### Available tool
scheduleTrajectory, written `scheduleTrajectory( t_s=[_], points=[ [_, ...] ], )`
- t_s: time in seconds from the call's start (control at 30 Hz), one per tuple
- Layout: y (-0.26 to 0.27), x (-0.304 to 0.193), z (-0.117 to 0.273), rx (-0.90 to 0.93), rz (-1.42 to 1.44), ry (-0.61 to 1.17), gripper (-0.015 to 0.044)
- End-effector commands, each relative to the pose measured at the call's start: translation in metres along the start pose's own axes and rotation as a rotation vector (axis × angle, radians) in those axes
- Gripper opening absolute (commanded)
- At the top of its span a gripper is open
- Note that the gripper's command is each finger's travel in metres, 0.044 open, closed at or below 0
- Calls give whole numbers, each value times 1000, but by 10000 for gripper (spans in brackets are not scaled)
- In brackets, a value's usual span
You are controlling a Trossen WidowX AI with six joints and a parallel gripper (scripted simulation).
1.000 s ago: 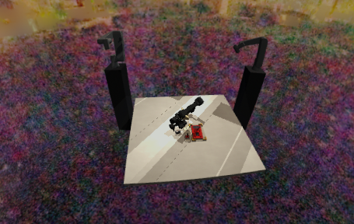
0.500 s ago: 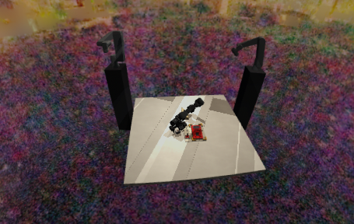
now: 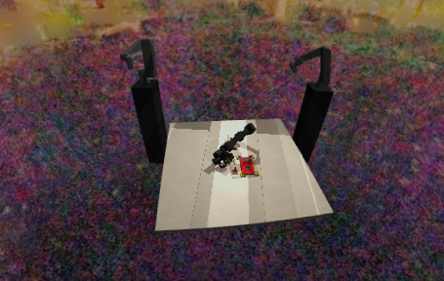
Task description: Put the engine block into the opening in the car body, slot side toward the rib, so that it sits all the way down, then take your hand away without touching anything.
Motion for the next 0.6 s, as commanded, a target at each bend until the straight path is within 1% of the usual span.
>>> scheduleTrajectory(
  t_s=[0.0, 0.07, 0.3, 0.57],
  points=[
    [0, -1, -1, 5, -8, -2, 197],
    [0, -1, -1, 5, -8, -2, 183],
    [-2, 1, 12, 3, -8, -1, 0],
    [-6, 2, 37, -1, -10, 0, 0]
  ],
)
Point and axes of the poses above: the point midway between the two fingers, 35 mm back from their tips, its own z axis back along the fingers, its own y axis across the jaws, x = y × z, the point moved 9 cm from there along z, back along the fingers, and after that the axes turned 4 degrees about z, right-handed, at the moved point
